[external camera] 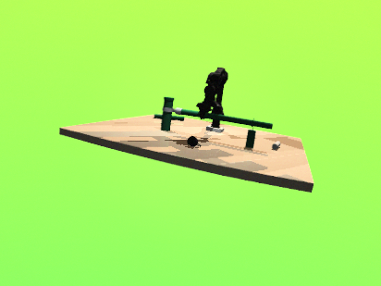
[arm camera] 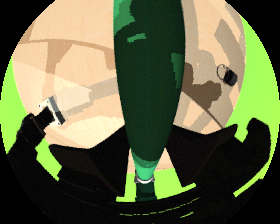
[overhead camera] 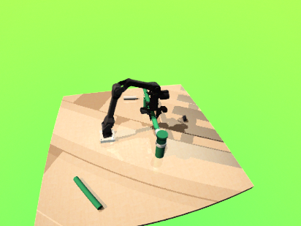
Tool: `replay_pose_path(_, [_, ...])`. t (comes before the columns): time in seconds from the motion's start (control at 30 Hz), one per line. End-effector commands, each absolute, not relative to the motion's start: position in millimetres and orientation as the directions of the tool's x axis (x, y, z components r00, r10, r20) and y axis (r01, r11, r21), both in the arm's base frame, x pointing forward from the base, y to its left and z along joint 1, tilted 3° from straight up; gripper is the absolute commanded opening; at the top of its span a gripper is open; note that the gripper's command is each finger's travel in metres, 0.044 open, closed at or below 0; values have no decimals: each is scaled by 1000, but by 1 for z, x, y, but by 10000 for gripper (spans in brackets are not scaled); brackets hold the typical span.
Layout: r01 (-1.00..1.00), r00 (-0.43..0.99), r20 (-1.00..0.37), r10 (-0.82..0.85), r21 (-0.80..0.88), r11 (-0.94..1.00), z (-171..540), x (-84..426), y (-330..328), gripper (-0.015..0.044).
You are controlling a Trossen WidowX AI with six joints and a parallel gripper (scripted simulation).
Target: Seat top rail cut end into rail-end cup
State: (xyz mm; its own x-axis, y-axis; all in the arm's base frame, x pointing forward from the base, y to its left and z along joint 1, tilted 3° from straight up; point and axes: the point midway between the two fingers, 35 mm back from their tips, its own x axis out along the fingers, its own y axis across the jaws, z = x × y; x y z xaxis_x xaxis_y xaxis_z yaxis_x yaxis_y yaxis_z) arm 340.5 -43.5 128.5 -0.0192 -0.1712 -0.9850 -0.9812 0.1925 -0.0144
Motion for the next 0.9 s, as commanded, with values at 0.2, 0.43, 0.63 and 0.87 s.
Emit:
replay_pose_path(0.2, [-981, -19, -983, -185, -18, 193, 131, 340, -48, 0])
replay_pose_path(0.43, [-981, -19, -983, -185, -18, 193, 132, 340, -49, 0])
replay_pose_path(0.63, [-981, -19, -983, -185, -18, 193, 132, 340, -49, 0])
replay_pose_path(0.87, [-981, -20, -985, -170, -13, 192, 129, 340, -45, 0])
